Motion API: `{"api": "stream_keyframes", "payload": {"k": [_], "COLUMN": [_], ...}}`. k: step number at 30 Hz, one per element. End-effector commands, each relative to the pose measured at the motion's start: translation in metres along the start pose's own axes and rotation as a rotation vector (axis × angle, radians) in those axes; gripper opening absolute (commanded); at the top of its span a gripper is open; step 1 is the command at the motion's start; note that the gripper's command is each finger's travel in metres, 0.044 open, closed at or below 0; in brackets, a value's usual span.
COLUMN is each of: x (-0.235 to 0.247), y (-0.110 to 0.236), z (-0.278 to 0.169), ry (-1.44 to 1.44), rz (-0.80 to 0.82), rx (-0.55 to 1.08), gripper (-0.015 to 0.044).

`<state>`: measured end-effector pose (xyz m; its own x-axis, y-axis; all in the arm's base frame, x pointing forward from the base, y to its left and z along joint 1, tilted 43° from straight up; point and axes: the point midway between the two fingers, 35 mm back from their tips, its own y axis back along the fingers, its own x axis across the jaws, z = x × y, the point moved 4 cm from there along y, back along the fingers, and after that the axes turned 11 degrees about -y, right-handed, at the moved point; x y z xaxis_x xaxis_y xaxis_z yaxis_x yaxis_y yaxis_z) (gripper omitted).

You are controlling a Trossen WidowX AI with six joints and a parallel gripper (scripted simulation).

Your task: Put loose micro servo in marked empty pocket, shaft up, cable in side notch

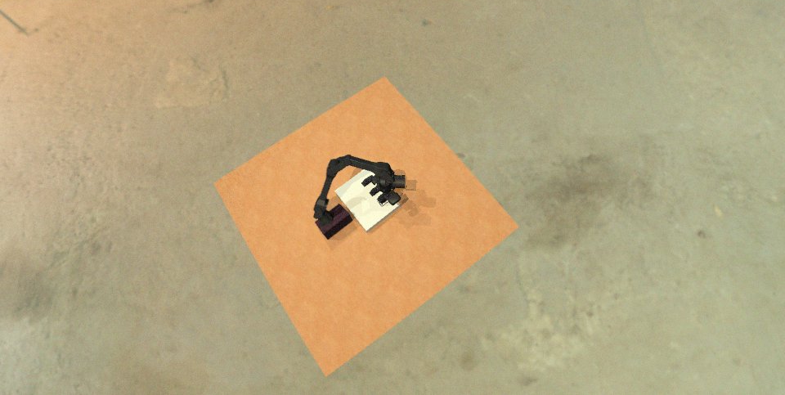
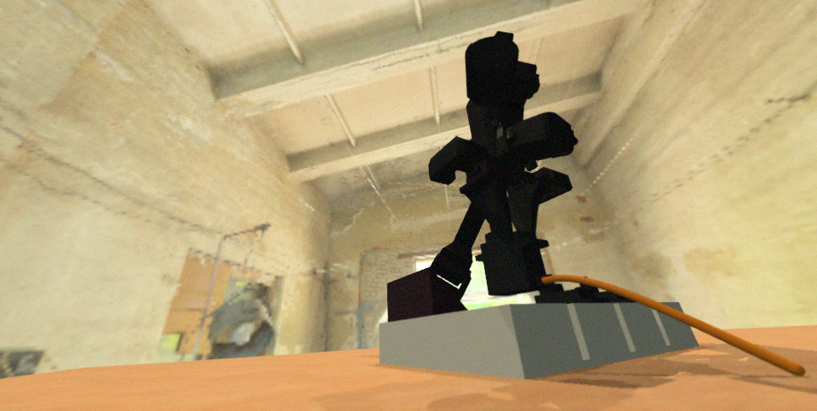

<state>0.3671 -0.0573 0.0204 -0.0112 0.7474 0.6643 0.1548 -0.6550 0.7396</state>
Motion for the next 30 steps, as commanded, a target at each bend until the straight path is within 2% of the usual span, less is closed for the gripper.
{"api": "stream_keyframes", "payload": {"k": [1, 30], "x": [-0.001, 0.0], "y": [-0.006, -0.023], "z": [0.0, 0.0], "ry": [-0.008, -0.008], "rz": [0.006, 0.007], "rx": [-0.004, -0.004], "gripper": [0.0, 0.0]}}
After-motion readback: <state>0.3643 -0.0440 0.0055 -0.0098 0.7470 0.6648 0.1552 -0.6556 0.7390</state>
